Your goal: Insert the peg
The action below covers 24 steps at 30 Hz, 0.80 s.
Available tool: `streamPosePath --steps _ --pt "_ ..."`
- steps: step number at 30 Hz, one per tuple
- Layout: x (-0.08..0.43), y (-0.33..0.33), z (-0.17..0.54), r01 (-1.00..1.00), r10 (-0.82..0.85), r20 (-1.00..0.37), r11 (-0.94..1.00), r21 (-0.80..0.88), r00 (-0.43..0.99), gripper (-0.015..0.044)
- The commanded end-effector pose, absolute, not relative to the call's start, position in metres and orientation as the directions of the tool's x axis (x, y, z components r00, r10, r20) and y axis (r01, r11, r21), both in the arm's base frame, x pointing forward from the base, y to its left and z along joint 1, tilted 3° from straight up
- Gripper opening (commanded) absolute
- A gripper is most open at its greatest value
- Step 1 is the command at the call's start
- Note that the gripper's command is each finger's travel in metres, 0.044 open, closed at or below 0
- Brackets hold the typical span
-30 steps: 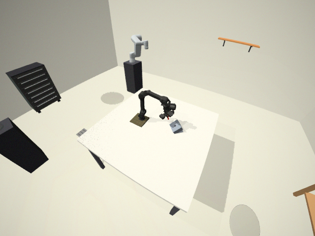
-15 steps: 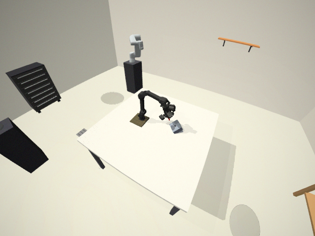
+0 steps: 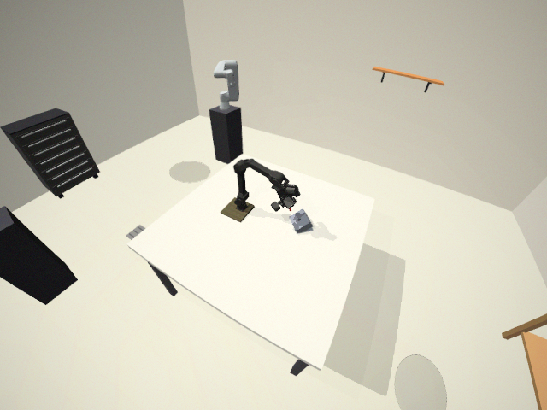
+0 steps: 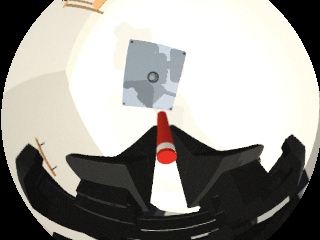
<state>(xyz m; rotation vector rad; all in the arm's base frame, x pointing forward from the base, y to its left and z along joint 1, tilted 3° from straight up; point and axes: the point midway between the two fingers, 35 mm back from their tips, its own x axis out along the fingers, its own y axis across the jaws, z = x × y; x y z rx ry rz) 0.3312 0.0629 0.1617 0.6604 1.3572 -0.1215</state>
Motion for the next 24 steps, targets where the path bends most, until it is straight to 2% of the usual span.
streamPosePath --steps 1,24 --pt "0.334 0.059 0.166 0.465 0.303 -0.917 0.793 0.394 0.26 0.0" --pt "0.35 0.038 0.175 0.54 0.344 -0.873 0.688 0.485 0.345 0.0"
